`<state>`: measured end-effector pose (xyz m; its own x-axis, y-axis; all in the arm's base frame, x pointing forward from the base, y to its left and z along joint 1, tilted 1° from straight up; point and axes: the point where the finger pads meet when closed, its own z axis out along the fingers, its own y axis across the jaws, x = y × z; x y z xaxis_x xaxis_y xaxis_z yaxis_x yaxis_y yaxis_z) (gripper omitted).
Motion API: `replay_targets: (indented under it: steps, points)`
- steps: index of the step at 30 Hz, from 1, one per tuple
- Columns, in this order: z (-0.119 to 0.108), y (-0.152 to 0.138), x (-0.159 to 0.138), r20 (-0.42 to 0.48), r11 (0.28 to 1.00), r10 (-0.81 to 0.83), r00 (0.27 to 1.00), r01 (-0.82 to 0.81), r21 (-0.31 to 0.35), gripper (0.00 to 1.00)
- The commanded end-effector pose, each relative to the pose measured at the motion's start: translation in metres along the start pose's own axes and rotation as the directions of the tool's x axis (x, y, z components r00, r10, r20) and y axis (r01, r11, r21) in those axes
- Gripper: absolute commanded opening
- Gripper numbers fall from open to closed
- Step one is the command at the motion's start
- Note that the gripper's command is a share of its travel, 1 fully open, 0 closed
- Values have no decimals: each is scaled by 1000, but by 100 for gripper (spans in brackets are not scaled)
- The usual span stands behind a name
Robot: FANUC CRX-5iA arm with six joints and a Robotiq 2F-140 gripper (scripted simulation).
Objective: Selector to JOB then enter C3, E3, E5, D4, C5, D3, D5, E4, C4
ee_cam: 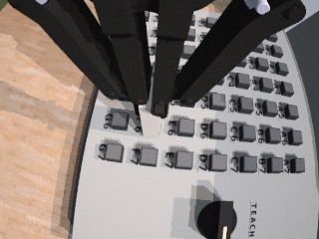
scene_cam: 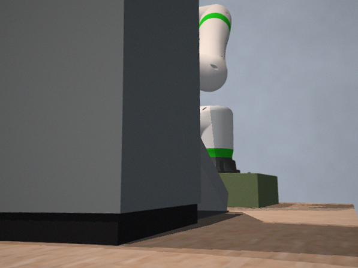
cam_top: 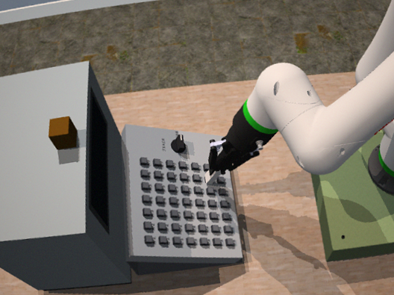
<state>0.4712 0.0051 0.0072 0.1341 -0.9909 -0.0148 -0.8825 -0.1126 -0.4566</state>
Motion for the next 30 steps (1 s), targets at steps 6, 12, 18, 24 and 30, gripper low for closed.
replay_targets:
  steps: [6, 12, 18, 24, 30]
  points:
    - [0, 0, 0, 0, 1000, 0, 1000, 0, 0, 0]
    - [0, 0, 0, 0, 1000, 0, 1000, 0, 0, 0]
    - [-1, 0, 0, 0, 1000, 0, 1000, 0, 0, 0]
    - [-6, 0, 0, 0, 1000, 0, 1000, 0, 0, 0]
    - [-16, 0, 0, 0, 1000, 0, 1000, 0, 0, 0]
